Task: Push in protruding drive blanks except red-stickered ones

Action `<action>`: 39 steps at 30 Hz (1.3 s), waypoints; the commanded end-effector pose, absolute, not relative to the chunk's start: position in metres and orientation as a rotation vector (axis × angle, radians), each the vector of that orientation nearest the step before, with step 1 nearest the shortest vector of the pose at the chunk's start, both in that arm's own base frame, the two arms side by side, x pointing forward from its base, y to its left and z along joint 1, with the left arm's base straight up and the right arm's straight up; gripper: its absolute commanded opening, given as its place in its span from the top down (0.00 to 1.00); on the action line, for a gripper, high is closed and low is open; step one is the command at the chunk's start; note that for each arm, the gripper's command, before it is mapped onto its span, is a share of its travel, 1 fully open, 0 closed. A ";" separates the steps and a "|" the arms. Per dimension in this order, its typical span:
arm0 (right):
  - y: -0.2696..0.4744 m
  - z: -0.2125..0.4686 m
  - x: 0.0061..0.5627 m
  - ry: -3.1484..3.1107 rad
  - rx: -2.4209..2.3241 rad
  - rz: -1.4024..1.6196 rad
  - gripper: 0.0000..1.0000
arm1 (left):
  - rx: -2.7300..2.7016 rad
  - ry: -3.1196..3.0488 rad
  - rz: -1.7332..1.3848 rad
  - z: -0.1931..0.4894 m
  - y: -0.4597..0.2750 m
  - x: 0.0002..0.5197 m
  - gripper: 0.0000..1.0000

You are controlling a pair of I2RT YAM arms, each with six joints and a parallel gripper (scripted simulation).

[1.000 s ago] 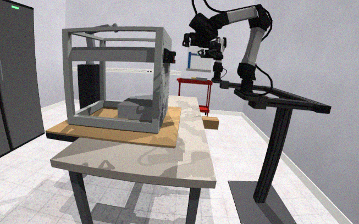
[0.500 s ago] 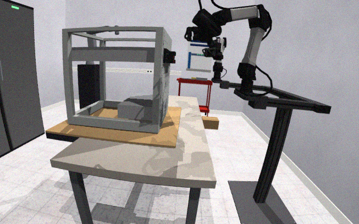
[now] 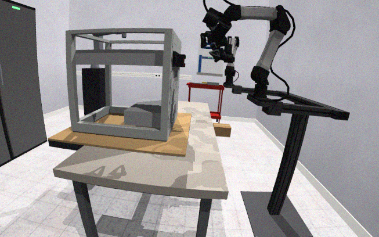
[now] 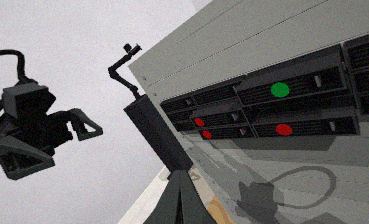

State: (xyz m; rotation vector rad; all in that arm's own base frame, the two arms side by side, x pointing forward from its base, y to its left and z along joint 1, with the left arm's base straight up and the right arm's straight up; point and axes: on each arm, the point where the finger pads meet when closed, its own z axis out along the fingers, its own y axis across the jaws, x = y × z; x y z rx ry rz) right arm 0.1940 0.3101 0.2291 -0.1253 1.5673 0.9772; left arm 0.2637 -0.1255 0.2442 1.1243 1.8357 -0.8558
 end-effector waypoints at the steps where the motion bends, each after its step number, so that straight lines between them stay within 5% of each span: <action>1: 0.307 0.245 0.219 1.554 0.215 1.068 1.00 | 1.130 2.012 -0.639 0.255 -0.138 0.254 0.00; 23: 0.302 0.202 0.291 1.215 1.185 1.253 1.00 | 0.868 1.809 -0.558 0.357 -0.193 0.172 0.00; 39: 0.308 0.192 0.306 1.203 1.204 1.253 1.00 | 0.823 1.789 -0.549 0.365 -0.198 0.180 0.00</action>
